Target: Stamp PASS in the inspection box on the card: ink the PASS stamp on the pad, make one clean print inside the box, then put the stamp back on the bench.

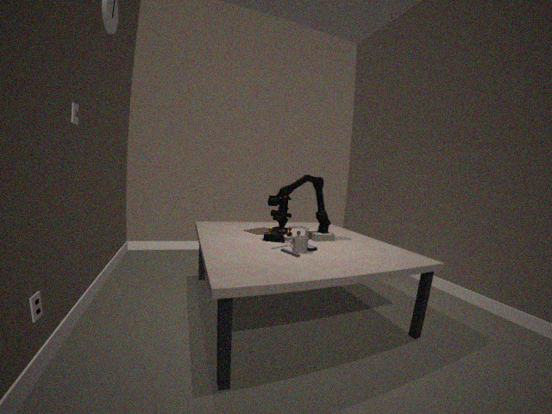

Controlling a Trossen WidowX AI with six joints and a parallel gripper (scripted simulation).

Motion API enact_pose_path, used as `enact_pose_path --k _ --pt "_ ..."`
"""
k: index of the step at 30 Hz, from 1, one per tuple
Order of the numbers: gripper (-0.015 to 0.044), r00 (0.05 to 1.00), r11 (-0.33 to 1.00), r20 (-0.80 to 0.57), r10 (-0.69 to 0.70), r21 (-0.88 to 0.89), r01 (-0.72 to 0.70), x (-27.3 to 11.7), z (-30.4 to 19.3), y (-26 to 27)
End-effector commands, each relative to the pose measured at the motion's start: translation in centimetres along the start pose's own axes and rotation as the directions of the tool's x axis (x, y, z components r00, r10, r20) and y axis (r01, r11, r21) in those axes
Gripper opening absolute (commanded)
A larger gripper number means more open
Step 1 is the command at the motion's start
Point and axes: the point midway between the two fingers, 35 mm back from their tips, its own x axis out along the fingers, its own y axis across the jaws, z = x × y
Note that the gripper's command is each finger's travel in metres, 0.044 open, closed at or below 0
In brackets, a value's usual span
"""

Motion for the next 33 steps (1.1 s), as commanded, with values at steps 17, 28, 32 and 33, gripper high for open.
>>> enact_pose_path --k 17,28,32,33 --pt "0.0 1.0 1.0 0.002 -0.004 0.004 0.004 1.5 0.0 0.0" --pt "0.0 1.0 1.0 0.003 -0.004 0.004 0.004 2.2 0.0 -0.1" --pt "0.0 1.0 1.0 0.003 -0.004 0.004 0.004 2.5 -0.1 -0.1" --pt "0.0 1.0 1.0 0.003 -0.004 0.004 0.004 2.5 -0.1 -0.1"
